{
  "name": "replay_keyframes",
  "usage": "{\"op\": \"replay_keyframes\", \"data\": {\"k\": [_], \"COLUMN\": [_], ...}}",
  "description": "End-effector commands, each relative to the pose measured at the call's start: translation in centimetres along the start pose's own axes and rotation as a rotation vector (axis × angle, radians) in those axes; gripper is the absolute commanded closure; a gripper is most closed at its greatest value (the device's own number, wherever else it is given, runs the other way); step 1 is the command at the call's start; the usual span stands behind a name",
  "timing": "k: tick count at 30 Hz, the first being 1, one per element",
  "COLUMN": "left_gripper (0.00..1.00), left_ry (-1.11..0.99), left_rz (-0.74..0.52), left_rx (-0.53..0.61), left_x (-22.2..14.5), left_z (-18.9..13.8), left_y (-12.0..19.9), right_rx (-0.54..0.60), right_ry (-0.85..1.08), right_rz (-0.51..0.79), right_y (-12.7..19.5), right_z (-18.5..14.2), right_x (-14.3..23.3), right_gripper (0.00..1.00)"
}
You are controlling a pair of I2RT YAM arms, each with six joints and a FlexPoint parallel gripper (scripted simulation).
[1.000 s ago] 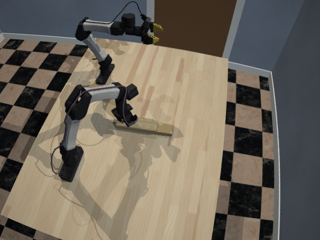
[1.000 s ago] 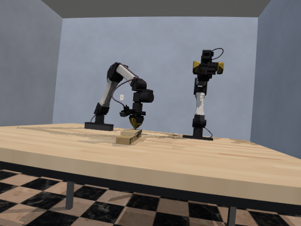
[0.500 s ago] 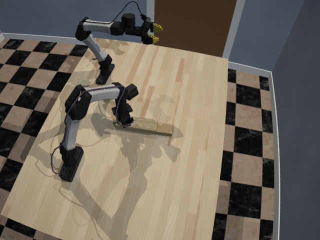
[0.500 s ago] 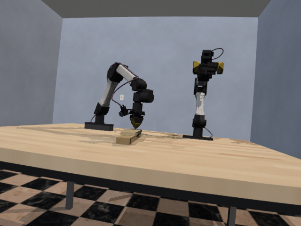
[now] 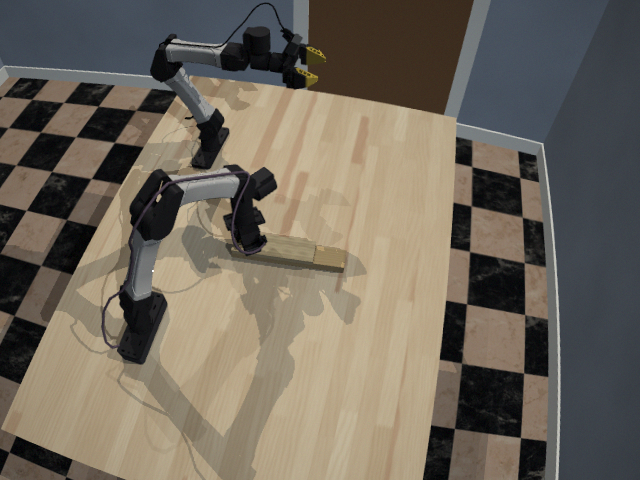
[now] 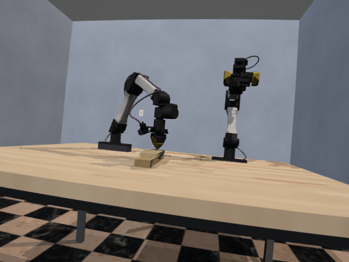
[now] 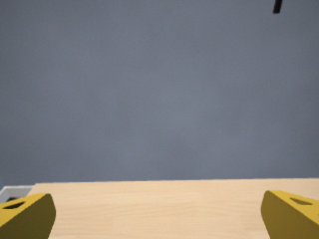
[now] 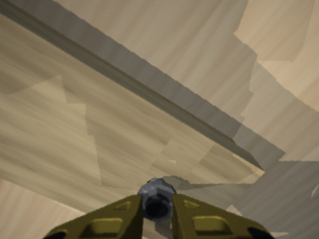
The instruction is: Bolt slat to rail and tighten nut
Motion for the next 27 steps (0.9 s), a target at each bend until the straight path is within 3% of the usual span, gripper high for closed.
{"op": "replay_keyframes", "data": {"k": [1,8,10,27], "left_gripper": [0.0,0.0,0.0,0.0], "left_ry": [-0.002,-0.002,-0.002,-0.002], "left_rz": [-0.002,-0.002,-0.002,-0.002], "left_rx": [-0.02,-0.02,-0.02,-0.02], "left_x": [-0.04,-0.04,-0.04,-0.04], "left_z": [0.65,0.65,0.65,0.65], "left_y": [0.18,0.18,0.18,0.18], "right_rx": [0.003,0.002,0.005,0.004], "right_ry": [-0.006,-0.006,-0.004,0.017], "right_rz": [0.011,0.009,0.015,0.015], "right_y": [0.29,0.21,0.43,0.44], "right_z": [0.07,0.06,0.04,0.04], "right_x": [0.25,0.24,0.22,0.22], "right_gripper": [0.86,0.86,0.64,0.64]}}
Point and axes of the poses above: on each arm, the point where the finger pads meet when closed, its own y axis back along the fingers, its own x axis across the jaws, z = x × y, the point moved 5 cm from there along y, back along the fingers, and after that the axes turned 2 degrees about -y, right-handed, at the moved point
